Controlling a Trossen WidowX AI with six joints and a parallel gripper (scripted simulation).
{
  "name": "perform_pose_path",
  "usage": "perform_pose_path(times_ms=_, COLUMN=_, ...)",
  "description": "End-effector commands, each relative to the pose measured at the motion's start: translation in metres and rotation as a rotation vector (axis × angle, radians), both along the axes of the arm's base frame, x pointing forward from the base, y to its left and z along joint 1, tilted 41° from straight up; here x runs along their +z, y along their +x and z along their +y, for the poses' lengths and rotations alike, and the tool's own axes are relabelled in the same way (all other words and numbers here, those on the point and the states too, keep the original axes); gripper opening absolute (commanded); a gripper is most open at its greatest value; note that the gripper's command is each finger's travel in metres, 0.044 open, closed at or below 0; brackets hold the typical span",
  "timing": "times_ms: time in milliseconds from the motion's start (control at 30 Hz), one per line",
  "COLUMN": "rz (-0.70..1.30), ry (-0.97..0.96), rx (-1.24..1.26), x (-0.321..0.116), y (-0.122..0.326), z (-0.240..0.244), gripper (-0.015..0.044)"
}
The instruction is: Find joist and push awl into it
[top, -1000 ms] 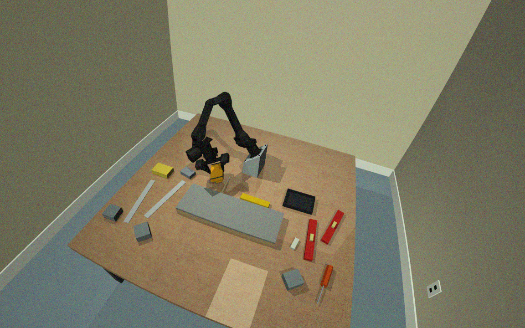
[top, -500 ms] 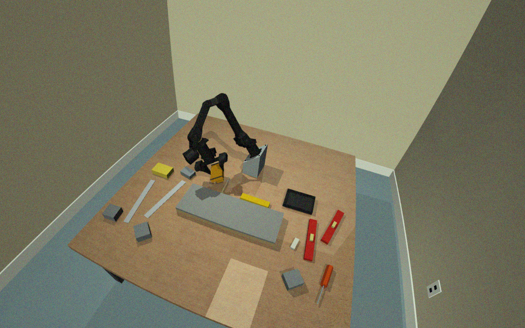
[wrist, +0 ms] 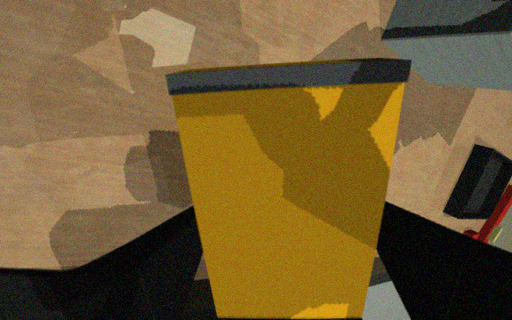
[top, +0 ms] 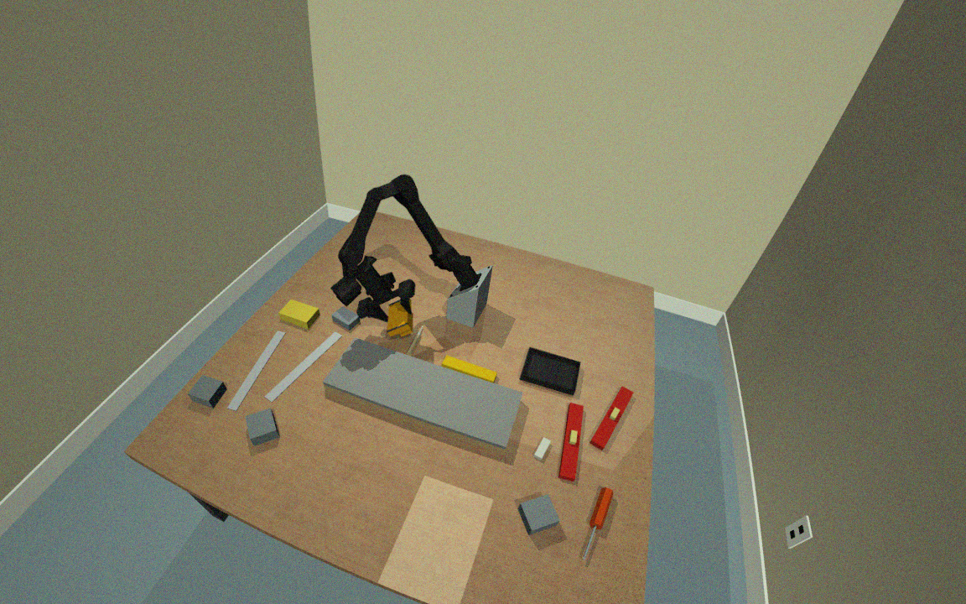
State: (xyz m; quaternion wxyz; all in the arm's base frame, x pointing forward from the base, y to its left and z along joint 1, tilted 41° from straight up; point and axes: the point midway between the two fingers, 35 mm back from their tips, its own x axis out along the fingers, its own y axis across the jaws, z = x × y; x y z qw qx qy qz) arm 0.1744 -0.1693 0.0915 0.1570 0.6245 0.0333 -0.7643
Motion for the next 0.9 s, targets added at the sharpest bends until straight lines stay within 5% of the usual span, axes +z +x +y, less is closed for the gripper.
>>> perform_pose_path(times_ms=0, rz=0.009, ry=0.038, rx=-0.005, x=-0.001, y=0.0008, z=0.0004, gripper=0.0)
perform_pose_path(times_ms=867, rz=0.05, ry=0.186, rx=-0.047, x=-0.0011, y=0.0014, z=-0.0034, gripper=0.0)
